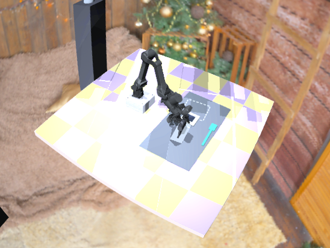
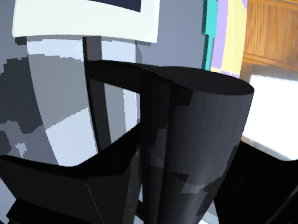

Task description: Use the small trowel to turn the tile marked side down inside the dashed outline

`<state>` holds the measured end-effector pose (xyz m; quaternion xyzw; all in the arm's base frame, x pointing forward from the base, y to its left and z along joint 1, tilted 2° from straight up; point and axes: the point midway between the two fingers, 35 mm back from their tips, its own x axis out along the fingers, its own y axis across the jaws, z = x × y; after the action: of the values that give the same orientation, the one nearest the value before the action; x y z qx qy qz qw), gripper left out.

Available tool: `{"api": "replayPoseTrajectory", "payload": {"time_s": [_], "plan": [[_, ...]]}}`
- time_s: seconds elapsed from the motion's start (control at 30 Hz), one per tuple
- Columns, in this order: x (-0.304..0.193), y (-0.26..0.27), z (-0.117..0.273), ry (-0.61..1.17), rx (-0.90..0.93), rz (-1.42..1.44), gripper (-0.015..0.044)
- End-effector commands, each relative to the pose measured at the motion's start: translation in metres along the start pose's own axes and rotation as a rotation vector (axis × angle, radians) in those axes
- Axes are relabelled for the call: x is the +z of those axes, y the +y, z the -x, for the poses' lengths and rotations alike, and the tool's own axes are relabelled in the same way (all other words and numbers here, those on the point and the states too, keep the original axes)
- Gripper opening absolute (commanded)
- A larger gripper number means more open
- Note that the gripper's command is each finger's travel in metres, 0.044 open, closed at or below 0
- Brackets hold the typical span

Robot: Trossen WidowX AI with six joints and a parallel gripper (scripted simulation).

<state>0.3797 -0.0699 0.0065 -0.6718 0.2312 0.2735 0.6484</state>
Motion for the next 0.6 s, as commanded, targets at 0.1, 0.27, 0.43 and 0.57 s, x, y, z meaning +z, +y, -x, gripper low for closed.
{"api": "replayPoseTrajectory", "payload": {"time_s": [0.1,0.27,0.43,0.57], "plan": [[0.0,-0.024,0.012,-0.022,-0.038,-0.022,0.0],[0.006,-0.031,0.019,-0.023,-0.038,-0.023,0.0],[0.017,-0.04,0.026,-0.024,-0.039,-0.023,0.0],[0.028,-0.046,0.032,-0.024,-0.039,-0.024,0.0]]}}
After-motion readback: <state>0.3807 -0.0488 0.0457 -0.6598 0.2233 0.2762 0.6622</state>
